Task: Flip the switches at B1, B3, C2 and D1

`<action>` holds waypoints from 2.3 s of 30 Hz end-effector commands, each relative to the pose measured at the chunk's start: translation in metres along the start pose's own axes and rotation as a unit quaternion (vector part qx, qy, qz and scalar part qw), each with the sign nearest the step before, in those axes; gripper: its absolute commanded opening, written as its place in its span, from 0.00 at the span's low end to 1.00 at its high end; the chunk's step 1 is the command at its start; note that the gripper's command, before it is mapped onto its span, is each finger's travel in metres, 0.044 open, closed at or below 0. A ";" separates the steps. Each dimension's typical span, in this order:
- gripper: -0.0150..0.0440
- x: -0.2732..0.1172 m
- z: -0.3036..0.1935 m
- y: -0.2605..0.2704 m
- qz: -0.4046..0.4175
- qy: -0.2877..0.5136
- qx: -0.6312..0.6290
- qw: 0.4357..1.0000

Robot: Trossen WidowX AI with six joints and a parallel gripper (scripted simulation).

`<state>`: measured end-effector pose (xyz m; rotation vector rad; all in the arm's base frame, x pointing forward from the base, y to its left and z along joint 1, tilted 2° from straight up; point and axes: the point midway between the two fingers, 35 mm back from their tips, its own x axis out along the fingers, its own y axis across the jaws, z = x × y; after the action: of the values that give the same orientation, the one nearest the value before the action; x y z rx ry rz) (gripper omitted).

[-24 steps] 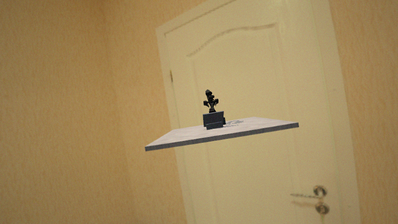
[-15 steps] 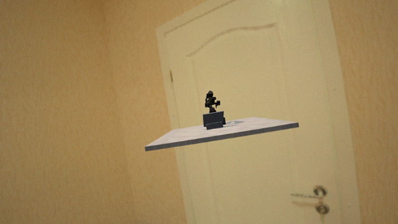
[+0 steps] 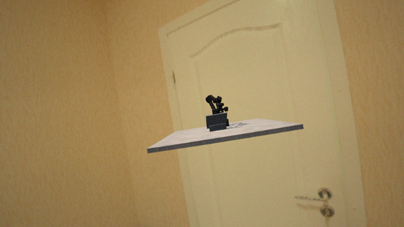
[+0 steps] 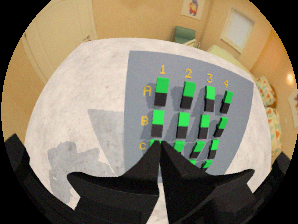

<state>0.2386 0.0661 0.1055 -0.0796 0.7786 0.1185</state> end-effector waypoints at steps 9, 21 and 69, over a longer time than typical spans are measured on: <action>0.25 0.023 -0.006 0.000 0.000 0.000 -0.002 1.000; 0.25 0.036 -0.006 0.000 -0.001 0.000 -0.002 1.000; 0.25 0.041 -0.007 0.000 -0.001 0.000 -0.002 1.000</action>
<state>0.2624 0.0678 0.0725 -0.0820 0.7790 0.1154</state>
